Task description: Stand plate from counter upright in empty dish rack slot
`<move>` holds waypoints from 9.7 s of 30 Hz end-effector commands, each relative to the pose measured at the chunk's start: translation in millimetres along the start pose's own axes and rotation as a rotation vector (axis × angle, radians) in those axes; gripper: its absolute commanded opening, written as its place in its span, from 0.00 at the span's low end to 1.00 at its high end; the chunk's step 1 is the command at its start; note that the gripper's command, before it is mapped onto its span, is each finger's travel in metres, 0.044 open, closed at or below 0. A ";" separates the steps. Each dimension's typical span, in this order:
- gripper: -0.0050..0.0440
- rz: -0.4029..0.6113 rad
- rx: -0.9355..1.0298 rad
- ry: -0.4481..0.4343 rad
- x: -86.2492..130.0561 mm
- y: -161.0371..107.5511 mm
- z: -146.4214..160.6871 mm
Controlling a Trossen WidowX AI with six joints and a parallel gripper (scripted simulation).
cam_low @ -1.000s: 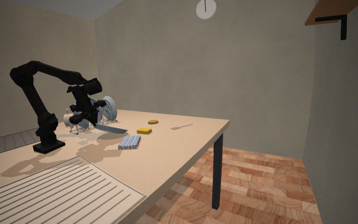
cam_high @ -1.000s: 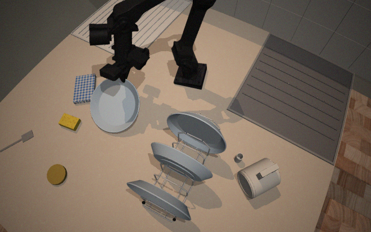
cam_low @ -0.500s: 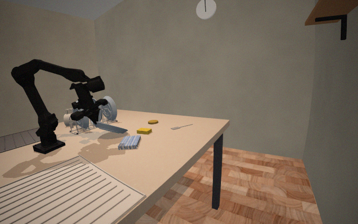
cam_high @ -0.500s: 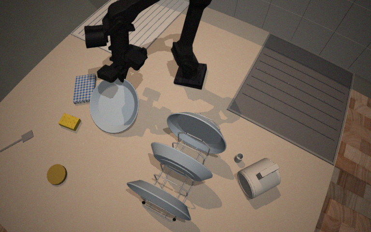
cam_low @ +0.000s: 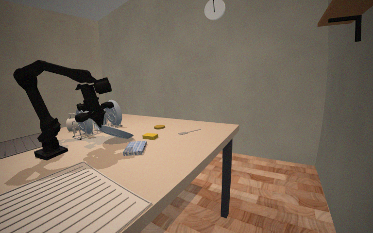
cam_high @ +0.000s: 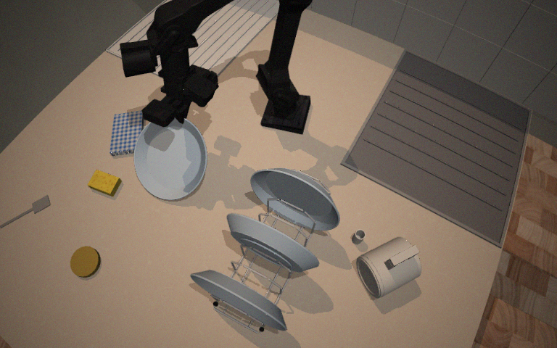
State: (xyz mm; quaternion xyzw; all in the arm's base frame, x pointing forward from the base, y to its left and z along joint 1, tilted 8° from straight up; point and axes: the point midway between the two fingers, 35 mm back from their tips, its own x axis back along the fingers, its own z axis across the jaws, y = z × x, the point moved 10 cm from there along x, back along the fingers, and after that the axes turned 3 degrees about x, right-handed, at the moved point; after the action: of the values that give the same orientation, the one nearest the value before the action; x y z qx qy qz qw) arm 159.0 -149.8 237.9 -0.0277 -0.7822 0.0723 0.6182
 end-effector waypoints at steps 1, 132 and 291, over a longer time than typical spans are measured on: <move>0.10 -0.003 -0.012 0.026 -0.2 -1.1 -1.5; 0.10 -0.316 -1.115 -0.190 103.7 -22.1 17.5; 0.10 -0.827 -2.905 -0.484 151.5 35.3 33.0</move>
State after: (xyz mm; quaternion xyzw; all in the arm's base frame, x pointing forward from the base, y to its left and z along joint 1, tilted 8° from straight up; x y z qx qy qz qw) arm 90.4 -100.3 368.7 -0.3720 -0.2017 -0.9009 -0.0961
